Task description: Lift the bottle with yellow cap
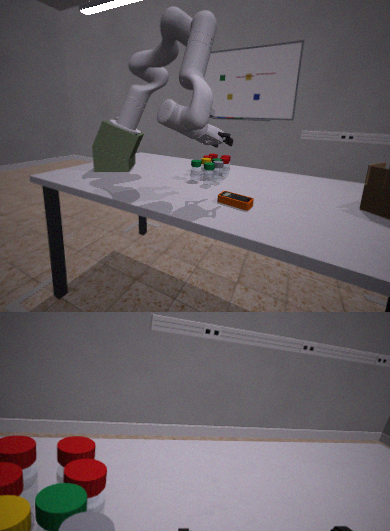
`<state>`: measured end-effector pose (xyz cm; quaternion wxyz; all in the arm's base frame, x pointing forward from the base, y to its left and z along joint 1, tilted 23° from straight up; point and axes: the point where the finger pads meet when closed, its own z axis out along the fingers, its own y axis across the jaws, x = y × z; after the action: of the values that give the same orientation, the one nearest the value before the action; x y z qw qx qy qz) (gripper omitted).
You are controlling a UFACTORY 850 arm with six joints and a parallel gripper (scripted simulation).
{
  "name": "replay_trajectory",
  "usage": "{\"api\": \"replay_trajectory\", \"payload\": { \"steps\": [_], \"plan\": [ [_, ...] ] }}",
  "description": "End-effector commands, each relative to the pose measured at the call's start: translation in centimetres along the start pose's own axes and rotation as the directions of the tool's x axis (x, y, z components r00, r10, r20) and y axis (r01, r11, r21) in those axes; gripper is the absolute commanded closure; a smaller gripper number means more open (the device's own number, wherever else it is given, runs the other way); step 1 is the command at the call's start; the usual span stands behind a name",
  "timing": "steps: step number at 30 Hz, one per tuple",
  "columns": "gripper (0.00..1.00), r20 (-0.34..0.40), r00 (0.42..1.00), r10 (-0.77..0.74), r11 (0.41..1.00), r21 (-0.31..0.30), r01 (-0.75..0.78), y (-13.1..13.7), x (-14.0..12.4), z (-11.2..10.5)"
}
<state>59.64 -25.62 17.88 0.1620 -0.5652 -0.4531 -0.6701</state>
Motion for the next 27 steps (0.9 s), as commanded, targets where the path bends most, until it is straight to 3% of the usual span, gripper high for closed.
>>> {"api": "replay_trajectory", "payload": {
  "steps": [1,15,17,27],
  "plan": [
    [0.21,0.033,0.999,-0.008,0.998,0.061,0.006,-0.5,1.0,1.3],
    [0.21,0.155,0.984,-0.092,0.955,0.294,0.043,-3.3,4.5,5.4],
    [0.21,0.155,0.984,-0.092,0.955,0.294,0.043,-3.3,4.5,5.4],
    [0.21,0.231,0.953,-0.196,0.892,0.446,0.075,-5.4,7.0,7.4]
  ]
}}
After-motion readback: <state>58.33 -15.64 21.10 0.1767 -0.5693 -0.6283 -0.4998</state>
